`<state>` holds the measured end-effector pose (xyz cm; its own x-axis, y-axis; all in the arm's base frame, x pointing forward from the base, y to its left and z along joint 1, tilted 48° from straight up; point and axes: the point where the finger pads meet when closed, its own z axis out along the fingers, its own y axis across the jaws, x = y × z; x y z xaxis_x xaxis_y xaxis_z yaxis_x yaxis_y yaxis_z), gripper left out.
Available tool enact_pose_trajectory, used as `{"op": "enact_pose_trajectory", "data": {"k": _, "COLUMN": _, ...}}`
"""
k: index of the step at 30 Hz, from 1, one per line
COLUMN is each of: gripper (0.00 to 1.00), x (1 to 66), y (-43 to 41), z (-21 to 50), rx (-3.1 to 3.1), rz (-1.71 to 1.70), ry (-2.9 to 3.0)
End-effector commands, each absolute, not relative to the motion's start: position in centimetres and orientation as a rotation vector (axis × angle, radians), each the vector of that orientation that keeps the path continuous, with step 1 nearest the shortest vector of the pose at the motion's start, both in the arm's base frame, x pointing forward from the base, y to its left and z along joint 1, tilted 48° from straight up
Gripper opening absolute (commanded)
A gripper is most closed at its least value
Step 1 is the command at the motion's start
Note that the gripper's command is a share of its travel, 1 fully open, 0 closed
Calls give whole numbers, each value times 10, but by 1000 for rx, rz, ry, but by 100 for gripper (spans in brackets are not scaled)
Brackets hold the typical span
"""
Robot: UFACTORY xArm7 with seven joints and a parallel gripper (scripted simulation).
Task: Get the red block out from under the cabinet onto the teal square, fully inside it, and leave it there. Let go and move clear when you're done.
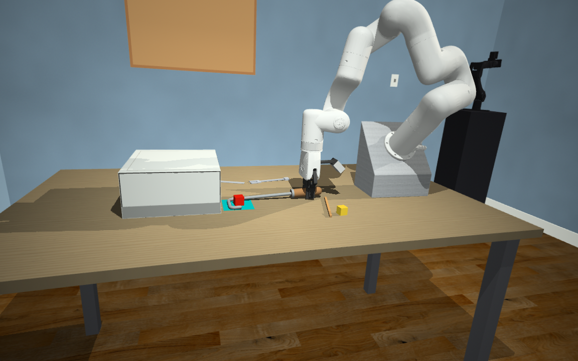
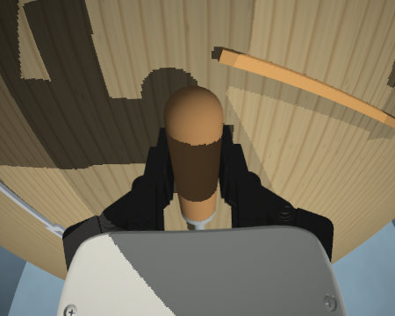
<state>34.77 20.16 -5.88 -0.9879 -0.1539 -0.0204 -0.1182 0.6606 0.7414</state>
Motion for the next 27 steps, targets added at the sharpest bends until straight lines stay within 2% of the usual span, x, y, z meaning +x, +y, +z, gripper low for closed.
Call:
{"op": "enact_pose_trajectory", "data": {"k": 1, "gripper": 0, "x": 351, "y": 199, "z": -61, "rx": 231, "rz": -1255, "ry": -2825}}
{"op": "enact_pose_trajectory", "data": {"k": 20, "gripper": 0, "x": 352, "y": 199, "z": -62, "rx": 231, "rz": -1255, "ry": -2825}}
{"op": "enact_pose_trajectory", "data": {"k": 21, "gripper": 57, "x": 352, "y": 199, "z": -62, "rx": 231, "rz": -1255, "ry": -2825}}
{"op": "enact_pose_trajectory", "data": {"k": 27, "gripper": 57, "x": 352, "y": 199, "z": -62, "rx": 231, "rz": -1255, "ry": -2825}}
